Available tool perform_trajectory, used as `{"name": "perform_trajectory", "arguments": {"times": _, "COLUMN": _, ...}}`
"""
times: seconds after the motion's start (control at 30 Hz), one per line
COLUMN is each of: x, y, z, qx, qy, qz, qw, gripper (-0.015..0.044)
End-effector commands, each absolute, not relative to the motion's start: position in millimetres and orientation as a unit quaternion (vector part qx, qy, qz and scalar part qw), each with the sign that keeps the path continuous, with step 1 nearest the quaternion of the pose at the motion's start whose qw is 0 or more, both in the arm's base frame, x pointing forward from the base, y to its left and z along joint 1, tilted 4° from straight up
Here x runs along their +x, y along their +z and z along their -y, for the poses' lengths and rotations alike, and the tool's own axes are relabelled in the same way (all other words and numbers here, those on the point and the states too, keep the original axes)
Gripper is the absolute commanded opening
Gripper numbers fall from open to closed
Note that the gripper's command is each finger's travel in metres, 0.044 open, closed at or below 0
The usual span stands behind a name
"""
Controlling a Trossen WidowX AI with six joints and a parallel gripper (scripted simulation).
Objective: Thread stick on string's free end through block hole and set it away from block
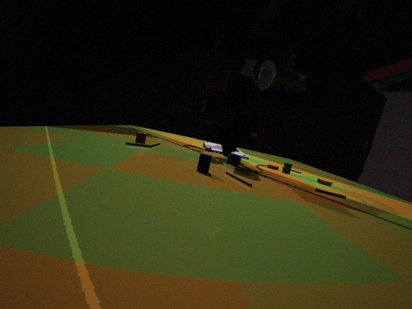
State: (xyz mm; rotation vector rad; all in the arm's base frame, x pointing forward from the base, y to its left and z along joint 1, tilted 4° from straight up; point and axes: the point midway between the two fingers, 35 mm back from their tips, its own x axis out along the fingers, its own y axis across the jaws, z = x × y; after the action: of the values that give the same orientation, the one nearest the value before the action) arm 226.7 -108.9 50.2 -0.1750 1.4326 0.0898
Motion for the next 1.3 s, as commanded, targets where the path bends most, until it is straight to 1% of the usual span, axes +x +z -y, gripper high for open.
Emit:
{"name": "perform_trajectory", "arguments": {"times": 0.0, "x": 219.9, "y": 47.4, "z": 108.7, "qx": -0.082, "qy": 0.043, "qz": -0.659, "qw": 0.747, "gripper": 0.0000}}
{"name": "perform_trajectory", "arguments": {"times": 1.27, "x": 187.2, "y": 44.6, "z": 114.6, "qx": -0.089, "qy": 0.036, "qz": -0.659, "qw": 0.746, "gripper": 0.0000}}
